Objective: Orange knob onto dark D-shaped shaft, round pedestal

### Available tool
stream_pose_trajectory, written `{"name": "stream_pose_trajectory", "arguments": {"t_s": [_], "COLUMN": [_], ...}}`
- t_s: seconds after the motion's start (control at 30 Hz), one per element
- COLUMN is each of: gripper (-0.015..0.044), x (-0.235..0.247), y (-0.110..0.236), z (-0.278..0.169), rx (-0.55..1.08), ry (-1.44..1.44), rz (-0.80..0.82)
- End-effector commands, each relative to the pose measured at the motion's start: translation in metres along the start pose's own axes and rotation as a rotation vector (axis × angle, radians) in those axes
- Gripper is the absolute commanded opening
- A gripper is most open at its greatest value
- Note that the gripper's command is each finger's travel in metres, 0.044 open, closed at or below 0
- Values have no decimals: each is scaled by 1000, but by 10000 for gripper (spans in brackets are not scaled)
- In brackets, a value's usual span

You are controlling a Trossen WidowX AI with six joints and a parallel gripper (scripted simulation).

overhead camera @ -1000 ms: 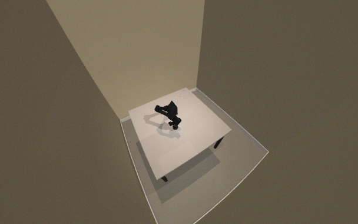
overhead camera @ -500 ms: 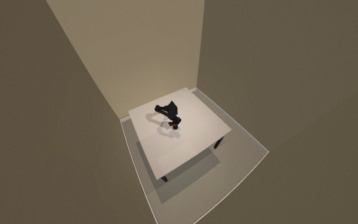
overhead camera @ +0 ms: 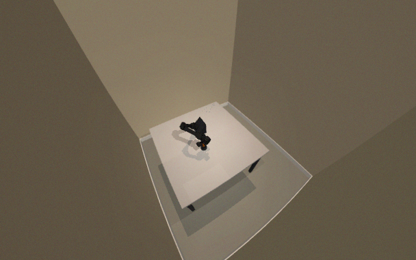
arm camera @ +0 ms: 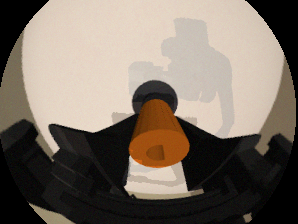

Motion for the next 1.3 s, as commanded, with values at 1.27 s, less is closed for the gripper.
{"name": "stream_pose_trajectory", "arguments": {"t_s": [1.27], "gripper": [0], "x": [-1], "y": [3], "z": [-1], "rx": [-4], "ry": [215], "rz": [-3]}}
Point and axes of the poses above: the point midway between the two fingers, 35 mm back from their tips, its own y axis back along the fingers, its own x axis across the jaws, z = x × y, the point moved 10 cm from there along y, back along the fingers, and after that the axes turned 2 degrees about y, right-handed, at the moved point
